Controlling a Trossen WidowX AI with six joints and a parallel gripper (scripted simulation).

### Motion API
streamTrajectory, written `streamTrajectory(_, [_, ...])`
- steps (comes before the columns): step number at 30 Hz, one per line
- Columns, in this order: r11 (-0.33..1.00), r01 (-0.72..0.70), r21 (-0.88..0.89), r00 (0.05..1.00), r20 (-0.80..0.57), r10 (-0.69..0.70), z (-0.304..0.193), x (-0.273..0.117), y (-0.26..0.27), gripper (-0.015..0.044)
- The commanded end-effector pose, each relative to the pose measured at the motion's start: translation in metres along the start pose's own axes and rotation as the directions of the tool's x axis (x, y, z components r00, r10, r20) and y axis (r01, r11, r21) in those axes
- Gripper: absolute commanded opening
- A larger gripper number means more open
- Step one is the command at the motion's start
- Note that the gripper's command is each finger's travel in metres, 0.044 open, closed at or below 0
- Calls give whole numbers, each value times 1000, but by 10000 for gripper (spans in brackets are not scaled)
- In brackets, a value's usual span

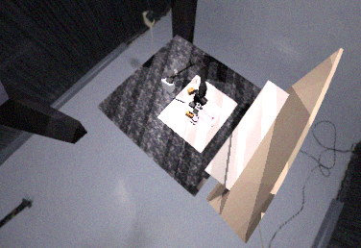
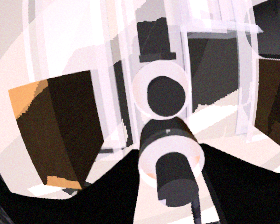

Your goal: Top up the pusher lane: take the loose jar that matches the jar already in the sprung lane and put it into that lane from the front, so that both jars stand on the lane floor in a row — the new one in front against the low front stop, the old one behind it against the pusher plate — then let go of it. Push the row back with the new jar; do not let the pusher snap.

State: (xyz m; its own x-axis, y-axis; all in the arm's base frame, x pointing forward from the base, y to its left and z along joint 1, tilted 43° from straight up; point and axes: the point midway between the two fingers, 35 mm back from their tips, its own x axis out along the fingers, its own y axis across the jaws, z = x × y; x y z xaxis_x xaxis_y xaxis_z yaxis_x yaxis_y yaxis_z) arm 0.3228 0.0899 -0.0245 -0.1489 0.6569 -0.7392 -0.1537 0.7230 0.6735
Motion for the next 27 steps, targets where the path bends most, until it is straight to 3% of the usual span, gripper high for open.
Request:
streamTrajectory(1, [1000, -3, -16, 1000, 25, 4, 9, -3, 2, 0])
streamTrajectory(27, [1000, -3, -16, 1000, 25, 4, 11, 0, 2, 0])
